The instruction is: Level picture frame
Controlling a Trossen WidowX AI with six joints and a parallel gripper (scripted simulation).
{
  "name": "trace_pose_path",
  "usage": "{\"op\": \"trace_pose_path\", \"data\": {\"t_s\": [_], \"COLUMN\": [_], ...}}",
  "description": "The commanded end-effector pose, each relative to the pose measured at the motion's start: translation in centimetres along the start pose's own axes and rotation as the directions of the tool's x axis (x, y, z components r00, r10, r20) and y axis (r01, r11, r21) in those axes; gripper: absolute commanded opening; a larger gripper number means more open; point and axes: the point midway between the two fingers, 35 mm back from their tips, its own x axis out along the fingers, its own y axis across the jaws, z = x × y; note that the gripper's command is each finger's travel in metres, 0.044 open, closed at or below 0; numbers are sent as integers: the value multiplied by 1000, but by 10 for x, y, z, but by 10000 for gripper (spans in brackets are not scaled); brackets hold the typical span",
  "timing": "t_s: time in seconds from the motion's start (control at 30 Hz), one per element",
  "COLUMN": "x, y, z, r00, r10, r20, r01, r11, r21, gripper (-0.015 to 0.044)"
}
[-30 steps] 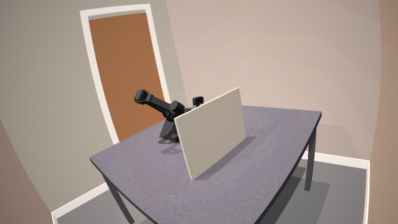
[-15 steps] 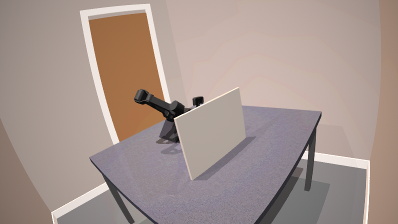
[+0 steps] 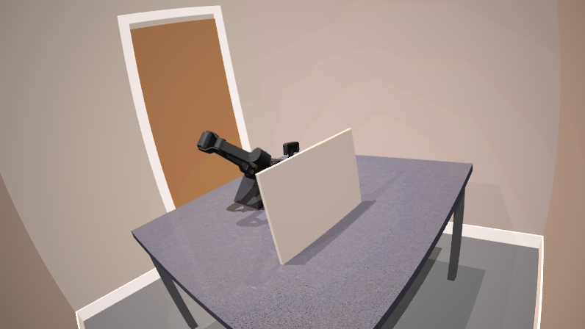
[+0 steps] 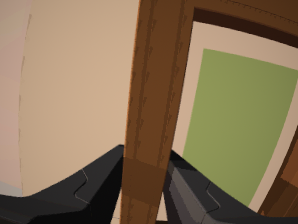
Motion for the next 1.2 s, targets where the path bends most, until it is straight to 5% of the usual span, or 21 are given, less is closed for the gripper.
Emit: {"op": "trace_pose_path", "data": {"t_s": [0.0, 1.17], "x": [0, 0], "y": [5, 7], "z": [3, 9], "r00": [1000, 1000], "r10": [21, 21], "r20": [4, 4], "r01": [-21, -21], "r11": [1000, 1000], "r21": [5, 5], "gripper": [0, 0]}}
